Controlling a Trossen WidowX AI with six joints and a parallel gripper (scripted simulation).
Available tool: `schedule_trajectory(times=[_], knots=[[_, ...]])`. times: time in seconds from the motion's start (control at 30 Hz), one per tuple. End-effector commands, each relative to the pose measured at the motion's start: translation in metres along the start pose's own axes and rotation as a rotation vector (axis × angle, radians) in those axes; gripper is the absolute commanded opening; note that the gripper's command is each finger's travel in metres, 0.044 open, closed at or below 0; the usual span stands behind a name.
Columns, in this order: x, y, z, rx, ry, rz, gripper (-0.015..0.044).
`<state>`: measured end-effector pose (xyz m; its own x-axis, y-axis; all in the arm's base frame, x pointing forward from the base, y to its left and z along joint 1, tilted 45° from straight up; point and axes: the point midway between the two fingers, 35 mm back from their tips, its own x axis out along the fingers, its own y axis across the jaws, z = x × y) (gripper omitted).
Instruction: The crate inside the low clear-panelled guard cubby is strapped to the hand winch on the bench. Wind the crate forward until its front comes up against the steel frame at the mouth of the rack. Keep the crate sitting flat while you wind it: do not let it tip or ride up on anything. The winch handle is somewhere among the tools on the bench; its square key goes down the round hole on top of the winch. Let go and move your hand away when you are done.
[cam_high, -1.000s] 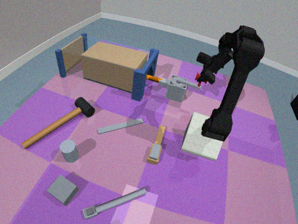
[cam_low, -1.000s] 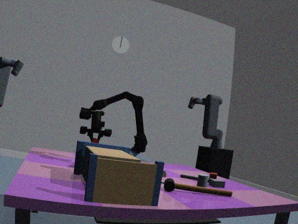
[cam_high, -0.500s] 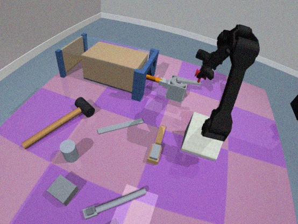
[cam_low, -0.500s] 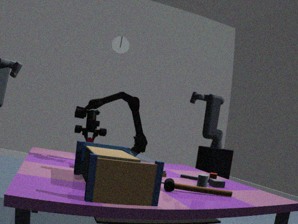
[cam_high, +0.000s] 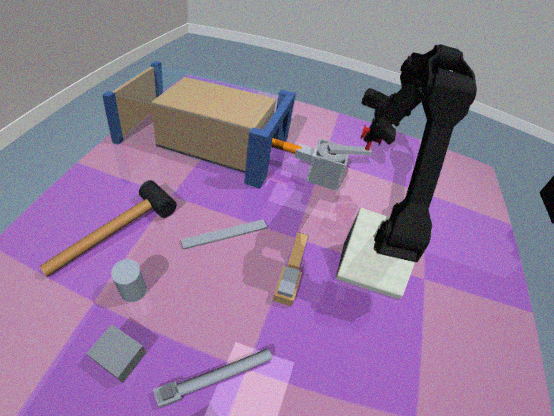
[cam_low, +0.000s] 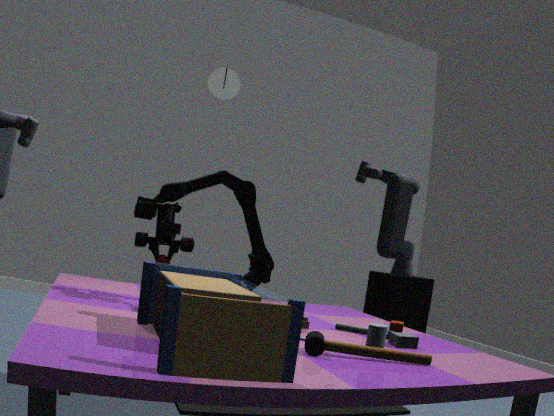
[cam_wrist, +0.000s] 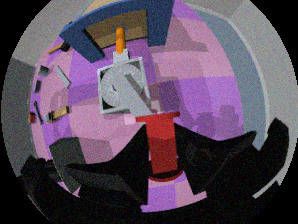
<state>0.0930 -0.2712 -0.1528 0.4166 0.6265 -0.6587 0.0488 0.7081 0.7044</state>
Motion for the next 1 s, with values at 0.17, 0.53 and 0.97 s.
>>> schedule_trajectory(times=[0.17, 0.53, 0.97], knots=[[0.007, -0.02, 0.016, -0.025, -0.016, -0.029, 0.0], [0.011, -0.029, 0.026, -0.026, -0.017, -0.03, 0.0], [0.016, -0.037, 0.04, -0.027, -0.018, -0.03, 0.0]])
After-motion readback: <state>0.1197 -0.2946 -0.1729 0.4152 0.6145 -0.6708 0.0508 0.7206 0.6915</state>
